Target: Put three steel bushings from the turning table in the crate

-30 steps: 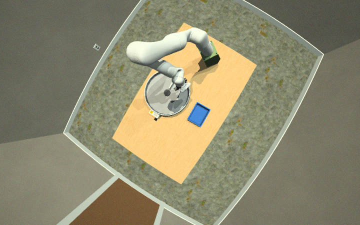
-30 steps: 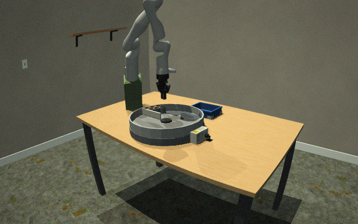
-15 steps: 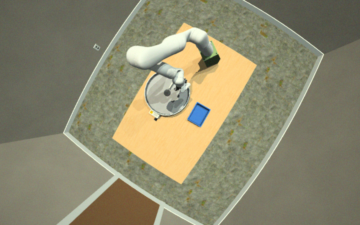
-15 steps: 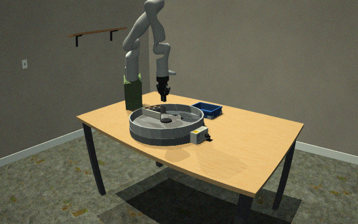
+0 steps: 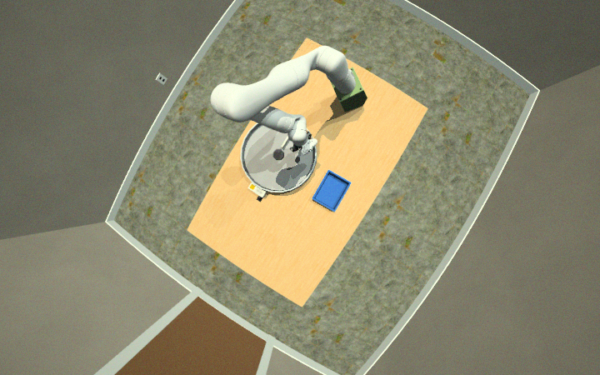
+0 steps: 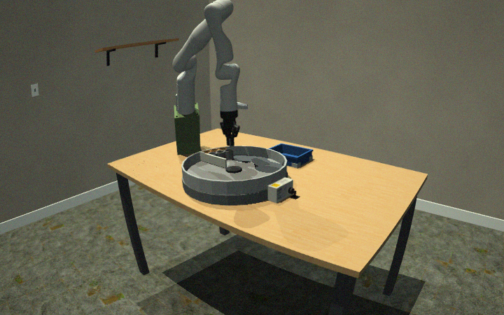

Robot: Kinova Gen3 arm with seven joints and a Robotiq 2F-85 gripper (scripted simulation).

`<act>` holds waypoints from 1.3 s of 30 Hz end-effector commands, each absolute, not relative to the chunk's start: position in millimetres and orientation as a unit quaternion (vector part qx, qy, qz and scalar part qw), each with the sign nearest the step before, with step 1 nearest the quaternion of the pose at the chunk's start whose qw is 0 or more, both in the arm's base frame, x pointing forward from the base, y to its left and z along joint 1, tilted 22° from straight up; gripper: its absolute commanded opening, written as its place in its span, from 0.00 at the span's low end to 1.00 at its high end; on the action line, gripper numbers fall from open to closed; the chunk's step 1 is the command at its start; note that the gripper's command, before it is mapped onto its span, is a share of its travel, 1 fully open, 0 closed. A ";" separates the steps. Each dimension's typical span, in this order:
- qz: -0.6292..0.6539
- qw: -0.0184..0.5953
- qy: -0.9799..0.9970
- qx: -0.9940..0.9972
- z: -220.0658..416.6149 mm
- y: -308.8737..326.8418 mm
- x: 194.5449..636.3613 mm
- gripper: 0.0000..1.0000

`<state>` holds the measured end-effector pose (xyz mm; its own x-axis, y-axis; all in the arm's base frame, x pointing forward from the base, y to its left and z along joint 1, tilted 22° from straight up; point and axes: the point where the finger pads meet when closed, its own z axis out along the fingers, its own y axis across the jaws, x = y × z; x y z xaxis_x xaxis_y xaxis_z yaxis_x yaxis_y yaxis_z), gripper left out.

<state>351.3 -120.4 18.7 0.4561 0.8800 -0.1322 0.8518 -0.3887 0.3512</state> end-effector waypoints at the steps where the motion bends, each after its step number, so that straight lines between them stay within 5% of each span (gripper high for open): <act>1: 0.037 0.186 0.520 0.833 17.7 -120.4 350.5 0.18; 39: 0.036 0.186 0.519 0.833 -1.6 -126.9 355.2 0.18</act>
<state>355.0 -127.0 -1.9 0.4582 0.8788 -0.1335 0.8520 -0.3914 0.3477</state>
